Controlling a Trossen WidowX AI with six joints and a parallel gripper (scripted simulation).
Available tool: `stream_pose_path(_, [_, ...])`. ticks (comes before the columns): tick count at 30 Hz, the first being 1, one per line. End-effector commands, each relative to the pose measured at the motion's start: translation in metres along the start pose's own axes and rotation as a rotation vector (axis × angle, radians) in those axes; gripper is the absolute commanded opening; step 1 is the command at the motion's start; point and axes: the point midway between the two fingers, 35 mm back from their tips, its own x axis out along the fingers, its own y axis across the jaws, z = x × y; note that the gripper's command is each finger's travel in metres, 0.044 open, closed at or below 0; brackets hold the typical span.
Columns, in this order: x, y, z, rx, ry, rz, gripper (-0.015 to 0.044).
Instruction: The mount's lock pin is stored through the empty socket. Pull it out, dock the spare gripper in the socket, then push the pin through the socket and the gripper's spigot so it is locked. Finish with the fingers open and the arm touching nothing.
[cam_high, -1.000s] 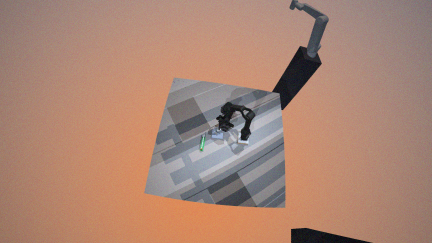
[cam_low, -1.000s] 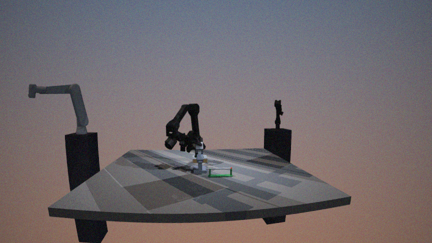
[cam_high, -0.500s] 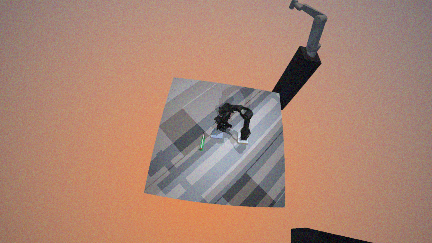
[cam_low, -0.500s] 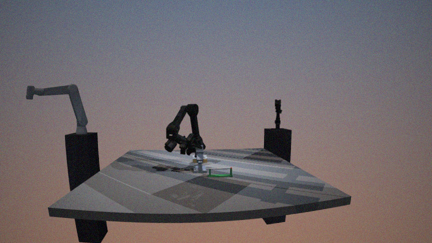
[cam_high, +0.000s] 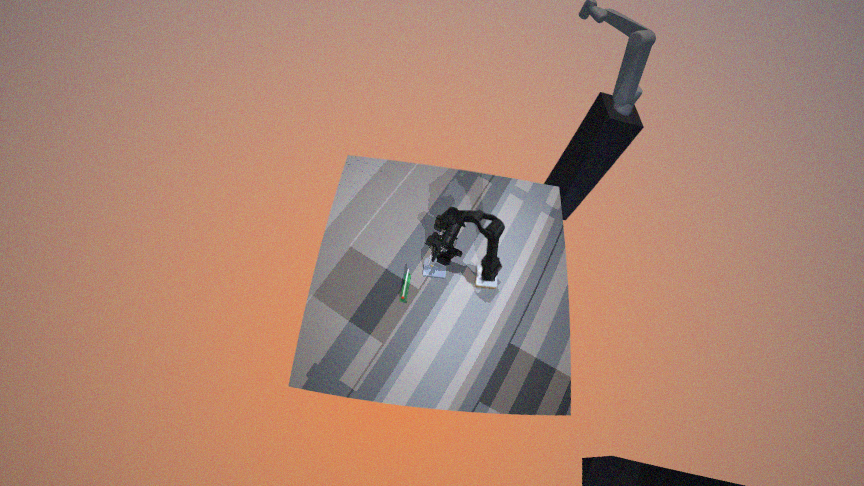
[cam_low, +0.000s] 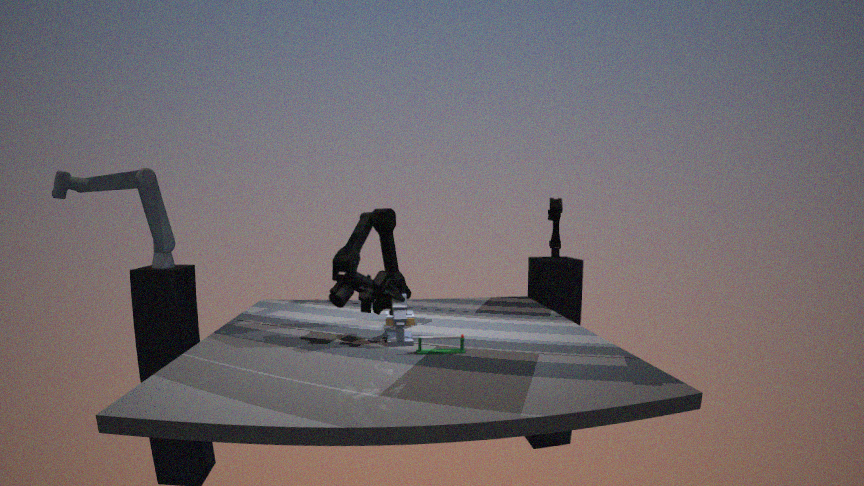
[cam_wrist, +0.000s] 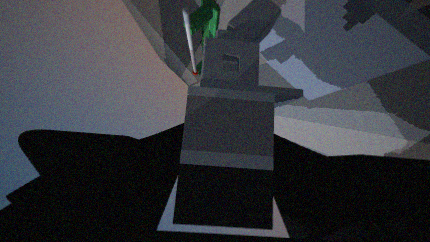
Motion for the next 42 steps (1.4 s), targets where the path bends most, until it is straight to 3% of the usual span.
stream_pose_path(1, [0.000,0.000,0.000,-0.001,0.000,0.000,0.0000])
stream_pose_path(7, [0.000,0.000,0.000,-0.001,0.000,0.000,0.0000])
stream_pose_path(24, [0.000,0.000,0.000,-0.001,0.000,0.000,0.0440])
stream_pose_path(42, [-0.019,0.001,-0.031,0.007,0.000,0.004,0.0440])
